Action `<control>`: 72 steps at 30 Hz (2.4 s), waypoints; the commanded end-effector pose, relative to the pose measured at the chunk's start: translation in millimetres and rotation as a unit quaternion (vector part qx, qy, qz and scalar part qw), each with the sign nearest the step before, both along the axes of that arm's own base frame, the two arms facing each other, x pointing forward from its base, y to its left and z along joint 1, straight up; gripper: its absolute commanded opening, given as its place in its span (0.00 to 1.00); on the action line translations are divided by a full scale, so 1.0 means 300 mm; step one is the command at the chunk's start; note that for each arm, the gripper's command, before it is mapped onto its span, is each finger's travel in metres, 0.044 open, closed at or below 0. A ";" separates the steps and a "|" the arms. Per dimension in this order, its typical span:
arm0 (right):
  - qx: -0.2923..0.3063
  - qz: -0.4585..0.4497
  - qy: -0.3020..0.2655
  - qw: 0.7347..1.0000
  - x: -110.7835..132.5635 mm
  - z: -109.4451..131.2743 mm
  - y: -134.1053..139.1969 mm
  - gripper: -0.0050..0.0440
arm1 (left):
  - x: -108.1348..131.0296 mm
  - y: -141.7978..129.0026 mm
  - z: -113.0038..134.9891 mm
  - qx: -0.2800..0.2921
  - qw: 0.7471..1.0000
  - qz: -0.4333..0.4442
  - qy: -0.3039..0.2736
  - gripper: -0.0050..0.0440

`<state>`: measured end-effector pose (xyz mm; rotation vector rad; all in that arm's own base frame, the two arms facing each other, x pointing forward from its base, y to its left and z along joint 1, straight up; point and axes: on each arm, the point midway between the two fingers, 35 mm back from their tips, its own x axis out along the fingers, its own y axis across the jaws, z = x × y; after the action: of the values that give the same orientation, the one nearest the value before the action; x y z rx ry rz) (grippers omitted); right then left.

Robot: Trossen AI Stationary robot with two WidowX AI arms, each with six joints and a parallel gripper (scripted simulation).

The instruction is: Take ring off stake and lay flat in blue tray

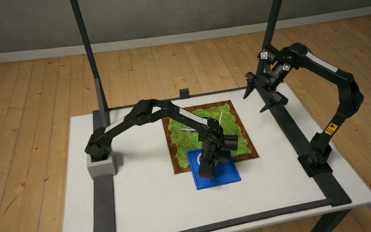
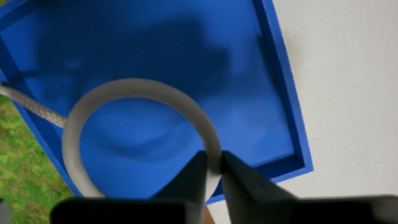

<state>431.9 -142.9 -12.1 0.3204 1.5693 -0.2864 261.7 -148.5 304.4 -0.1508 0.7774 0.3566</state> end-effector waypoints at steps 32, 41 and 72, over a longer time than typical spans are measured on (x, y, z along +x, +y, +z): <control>-0.007 0.002 -0.020 1.000 0.027 -0.058 -0.011 0.10 | -0.005 0.004 0.020 -0.008 1.000 0.000 -0.007 1.00; -0.004 0.002 -0.012 1.000 0.018 -0.101 -0.008 0.10 | -0.005 0.004 0.020 -0.008 1.000 0.000 -0.007 1.00; -0.008 0.002 -0.024 1.000 0.036 -0.090 -0.013 0.35 | -0.005 0.004 0.020 -0.008 1.000 0.000 -0.007 1.00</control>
<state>435.2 -144.0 -54.5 0.3170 1.5602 -0.2849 261.6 -148.5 304.3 -0.1503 0.7777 0.3568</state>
